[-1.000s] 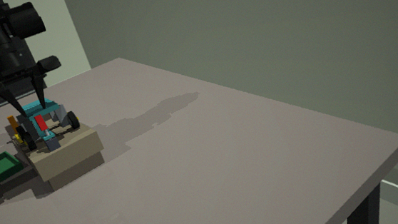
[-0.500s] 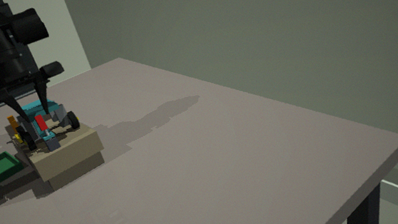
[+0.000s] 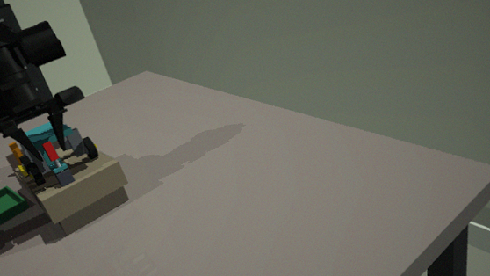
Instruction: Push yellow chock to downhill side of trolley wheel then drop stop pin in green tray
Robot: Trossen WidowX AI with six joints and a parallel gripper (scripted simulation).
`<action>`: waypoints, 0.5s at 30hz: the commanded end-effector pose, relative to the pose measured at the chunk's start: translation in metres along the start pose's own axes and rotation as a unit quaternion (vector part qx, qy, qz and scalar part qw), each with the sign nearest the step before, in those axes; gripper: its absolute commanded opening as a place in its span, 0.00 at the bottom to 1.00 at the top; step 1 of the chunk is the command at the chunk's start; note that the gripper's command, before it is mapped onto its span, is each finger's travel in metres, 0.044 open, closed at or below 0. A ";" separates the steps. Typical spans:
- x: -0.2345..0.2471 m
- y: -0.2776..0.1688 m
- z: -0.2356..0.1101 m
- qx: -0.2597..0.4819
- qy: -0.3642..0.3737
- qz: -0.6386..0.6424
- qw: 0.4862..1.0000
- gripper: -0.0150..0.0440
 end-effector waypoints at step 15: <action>0.001 0.000 0.009 0.000 0.001 0.000 1.000 0.32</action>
Point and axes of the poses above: the point midway between the two fingers, 35 mm back from their tips, its own z axis out along the fingers, its own x axis across the jaws, y = z × x, the point moved 6 cm from there along -z, back along the fingers, and after that the axes turned 5 degrees about z, right-handed, at the moved point
